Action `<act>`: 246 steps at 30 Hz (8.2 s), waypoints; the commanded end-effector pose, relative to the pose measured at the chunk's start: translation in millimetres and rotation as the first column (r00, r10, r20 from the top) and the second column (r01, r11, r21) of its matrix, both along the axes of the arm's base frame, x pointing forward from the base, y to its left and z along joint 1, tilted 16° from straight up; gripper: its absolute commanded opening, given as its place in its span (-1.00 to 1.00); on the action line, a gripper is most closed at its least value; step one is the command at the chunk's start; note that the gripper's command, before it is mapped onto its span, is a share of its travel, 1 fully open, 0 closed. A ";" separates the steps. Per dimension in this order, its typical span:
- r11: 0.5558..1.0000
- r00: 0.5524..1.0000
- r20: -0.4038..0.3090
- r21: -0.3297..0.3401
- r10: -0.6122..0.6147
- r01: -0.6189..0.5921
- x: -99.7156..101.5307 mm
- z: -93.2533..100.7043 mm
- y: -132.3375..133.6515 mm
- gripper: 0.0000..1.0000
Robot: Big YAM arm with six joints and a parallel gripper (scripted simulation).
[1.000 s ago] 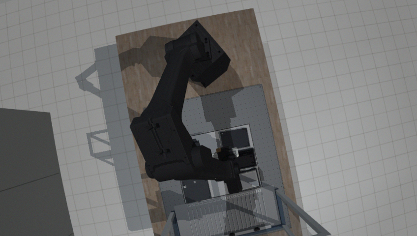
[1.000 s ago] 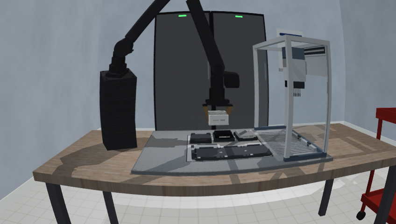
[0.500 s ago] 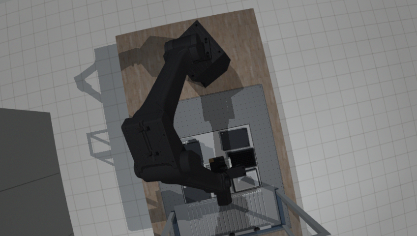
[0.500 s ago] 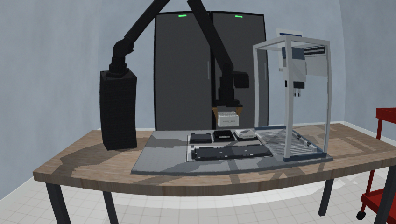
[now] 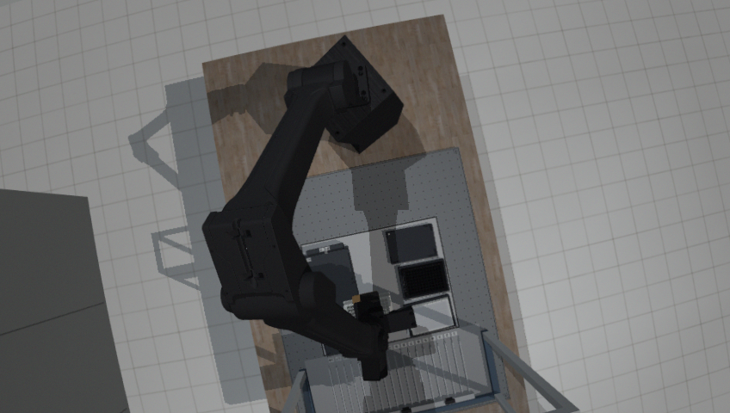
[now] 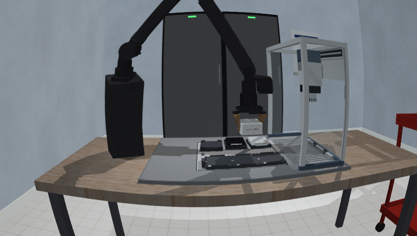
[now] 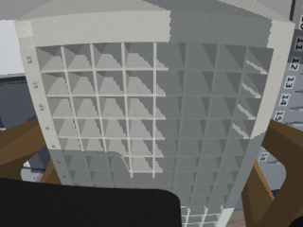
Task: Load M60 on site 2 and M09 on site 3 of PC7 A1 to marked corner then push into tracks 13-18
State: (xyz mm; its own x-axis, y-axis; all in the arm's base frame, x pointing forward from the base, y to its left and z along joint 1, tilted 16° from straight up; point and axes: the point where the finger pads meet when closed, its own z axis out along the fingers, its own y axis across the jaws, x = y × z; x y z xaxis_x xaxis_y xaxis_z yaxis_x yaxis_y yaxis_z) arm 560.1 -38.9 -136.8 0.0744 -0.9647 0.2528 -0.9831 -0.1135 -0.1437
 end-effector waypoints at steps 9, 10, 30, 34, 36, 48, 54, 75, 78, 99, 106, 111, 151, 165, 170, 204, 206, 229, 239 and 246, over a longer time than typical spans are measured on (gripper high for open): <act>1.000 1.000 -0.001 0.001 0.009 -0.009 36.9 12.8 -32.5 -1.00; 1.000 1.000 -0.001 0.001 0.009 -0.009 39.8 14.1 -35.1 -1.00; 1.000 1.000 0.005 -0.001 0.009 -0.009 91.9 36.7 -83.7 -1.00; 1.000 1.000 0.005 -0.001 0.009 -0.009 95.7 38.5 -87.7 -1.00; 1.000 1.000 -0.027 0.003 0.016 -0.016 79.0 29.2 -81.0 -1.00; 1.000 1.000 0.023 -0.003 0.013 -0.013 95.0 47.1 -77.8 -1.00; 1.000 1.000 0.023 -0.003 0.013 -0.013 95.0 47.1 -77.7 -1.00; 1.000 1.000 0.026 -0.005 0.009 -0.009 104.8 -0.1 -98.7 -1.00; 1.000 1.000 0.026 -0.005 0.009 -0.009 105.9 -8.0 -101.1 -1.00; 1.000 1.000 0.020 -0.004 0.013 -0.013 106.6 -25.7 -98.2 -1.00; 1.000 1.000 0.020 -0.004 0.013 -0.013 106.7 -25.5 -98.6 -1.00; 1.000 1.000 0.020 -0.004 0.013 -0.013 106.9 -25.4 -99.0 -1.00; 1.000 1.000 0.022 -0.004 0.005 -0.004 110.1 -41.1 -110.2 -1.00; 1.000 1.000 0.017 -0.003 0.006 -0.006 108.7 -44.9 -110.6 -1.00; 1.000 1.000 0.021 -0.004 0.005 -0.005 109.4 -42.2 -111.0 -1.00; 1.000 1.000 0.019 -0.004 0.005 -0.005 110.5 -44.0 -111.6 -1.00; 1.000 1.000 0.020 -0.004 0.005 -0.005 110.6 -43.9 -111.6 -1.00; 1.000 1.000 0.023 -0.004 0.001 -0.001 106.0 -21.3 -110.2 0.92; 1.000 1.000 0.016 -0.002 0.017 -0.017 100.7 1.8 -83.9 0.92; 1.000 1.000 0.016 -0.003 0.017 -0.017 96.1 24.0 -78.5 0.92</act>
State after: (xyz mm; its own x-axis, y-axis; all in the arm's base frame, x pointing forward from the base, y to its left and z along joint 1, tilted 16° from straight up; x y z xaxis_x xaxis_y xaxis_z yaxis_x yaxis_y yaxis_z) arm 644.4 -133.6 -144.5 0.0819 -0.9647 0.2504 -0.9852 -0.1163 -0.1259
